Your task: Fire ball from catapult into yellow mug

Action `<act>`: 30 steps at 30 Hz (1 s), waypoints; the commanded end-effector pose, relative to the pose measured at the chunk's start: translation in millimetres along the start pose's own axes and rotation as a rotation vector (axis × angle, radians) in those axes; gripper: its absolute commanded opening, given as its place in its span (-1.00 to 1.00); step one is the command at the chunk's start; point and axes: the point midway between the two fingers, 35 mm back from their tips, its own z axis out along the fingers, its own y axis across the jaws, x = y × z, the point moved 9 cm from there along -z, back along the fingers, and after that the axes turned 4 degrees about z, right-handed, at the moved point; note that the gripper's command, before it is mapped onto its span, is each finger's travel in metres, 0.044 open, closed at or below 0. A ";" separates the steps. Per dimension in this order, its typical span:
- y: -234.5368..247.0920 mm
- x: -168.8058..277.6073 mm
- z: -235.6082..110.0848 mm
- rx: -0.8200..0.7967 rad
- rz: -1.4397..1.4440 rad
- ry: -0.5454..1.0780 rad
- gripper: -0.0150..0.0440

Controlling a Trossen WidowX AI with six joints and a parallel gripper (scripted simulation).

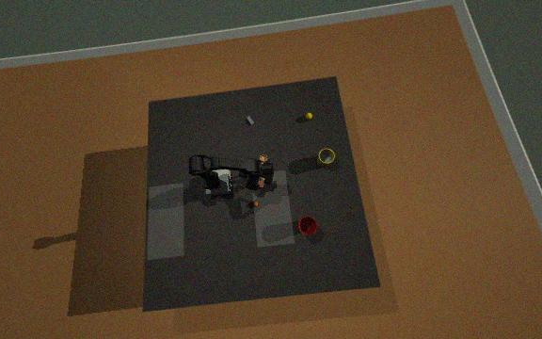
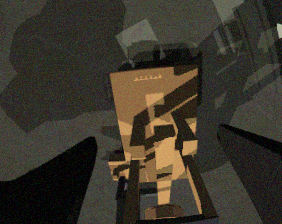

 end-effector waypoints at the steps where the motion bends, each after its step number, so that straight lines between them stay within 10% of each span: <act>1: -1.4 -0.4 8.0 0.008 0.003 0.001 1.00; 18: -3.1 -1.0 31.1 0.009 0.003 0.000 1.00; 30: -1.7 -0.6 27.9 0.003 0.000 -0.001 0.00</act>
